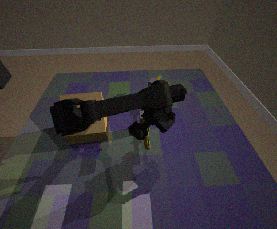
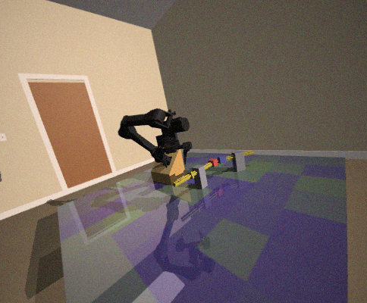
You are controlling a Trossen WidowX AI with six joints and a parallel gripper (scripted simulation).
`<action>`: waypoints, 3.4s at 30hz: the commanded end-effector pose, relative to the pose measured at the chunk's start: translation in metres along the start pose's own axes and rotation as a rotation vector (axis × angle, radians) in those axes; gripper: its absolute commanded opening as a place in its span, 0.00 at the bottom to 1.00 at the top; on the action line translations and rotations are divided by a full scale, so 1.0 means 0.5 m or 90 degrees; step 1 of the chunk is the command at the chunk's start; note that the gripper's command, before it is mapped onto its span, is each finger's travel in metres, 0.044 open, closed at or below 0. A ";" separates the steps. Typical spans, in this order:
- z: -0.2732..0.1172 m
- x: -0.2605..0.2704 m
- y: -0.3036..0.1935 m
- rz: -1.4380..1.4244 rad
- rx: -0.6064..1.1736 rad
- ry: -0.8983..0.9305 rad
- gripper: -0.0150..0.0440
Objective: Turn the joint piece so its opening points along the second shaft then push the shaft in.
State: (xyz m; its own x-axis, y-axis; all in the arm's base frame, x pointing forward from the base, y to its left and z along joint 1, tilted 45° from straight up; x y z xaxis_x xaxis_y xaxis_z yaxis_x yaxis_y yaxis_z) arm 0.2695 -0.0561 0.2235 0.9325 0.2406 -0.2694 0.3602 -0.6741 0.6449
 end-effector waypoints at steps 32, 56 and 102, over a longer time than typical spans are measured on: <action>0.038 -0.052 0.053 -0.518 0.005 -0.009 1.00; 0.105 -0.065 0.044 -0.126 -0.016 0.060 1.00; 0.227 -0.087 0.038 0.474 -0.034 0.182 1.00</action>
State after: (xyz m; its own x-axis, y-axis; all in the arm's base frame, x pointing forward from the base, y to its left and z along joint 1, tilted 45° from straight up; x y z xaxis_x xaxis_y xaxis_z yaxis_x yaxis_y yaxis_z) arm 0.2328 -0.1560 0.1721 0.8917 -0.0858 0.4444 -0.3748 -0.6906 0.6186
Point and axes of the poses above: the point midway between the two fingers, 35 mm back from their tips, its own z axis out along the fingers, its own x axis across the jaws, y = z × x, the point moved 5 cm from there along -z, back along the fingers, and after that the axes turned 13 degrees about z, right-handed, at the moved point
